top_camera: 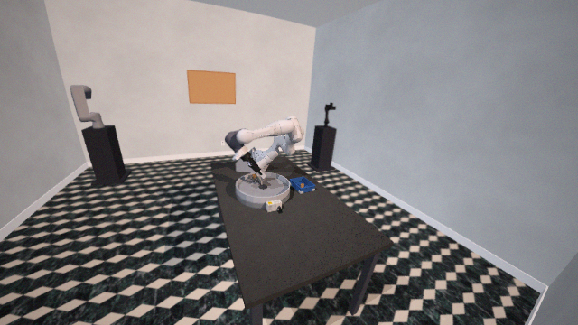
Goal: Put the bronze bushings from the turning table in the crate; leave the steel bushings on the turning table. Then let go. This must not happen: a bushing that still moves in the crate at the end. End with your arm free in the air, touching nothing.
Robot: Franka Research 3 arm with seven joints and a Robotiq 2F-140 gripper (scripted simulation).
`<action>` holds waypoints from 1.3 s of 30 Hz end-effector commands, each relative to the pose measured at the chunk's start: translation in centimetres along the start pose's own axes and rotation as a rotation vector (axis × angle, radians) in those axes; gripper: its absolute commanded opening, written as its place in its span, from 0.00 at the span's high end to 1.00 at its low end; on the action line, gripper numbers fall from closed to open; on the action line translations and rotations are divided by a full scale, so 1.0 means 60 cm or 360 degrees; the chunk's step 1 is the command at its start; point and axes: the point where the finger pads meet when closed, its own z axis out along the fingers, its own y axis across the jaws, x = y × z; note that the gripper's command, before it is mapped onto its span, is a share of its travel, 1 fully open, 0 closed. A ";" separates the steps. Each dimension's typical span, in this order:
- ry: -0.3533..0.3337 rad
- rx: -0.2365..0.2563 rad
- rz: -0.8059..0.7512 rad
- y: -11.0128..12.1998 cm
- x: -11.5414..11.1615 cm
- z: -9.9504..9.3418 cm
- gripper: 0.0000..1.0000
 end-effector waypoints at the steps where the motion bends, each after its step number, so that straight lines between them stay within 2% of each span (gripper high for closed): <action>1: -0.0001 0.0001 0.0003 -0.003 -0.002 0.000 1.00; 11: -0.0001 0.0001 0.0003 -0.003 -0.002 0.000 1.00; 18: -0.0001 0.0001 0.0003 -0.004 0.021 0.029 1.00; 39: -0.0001 0.0001 0.0003 -0.004 0.021 0.030 1.00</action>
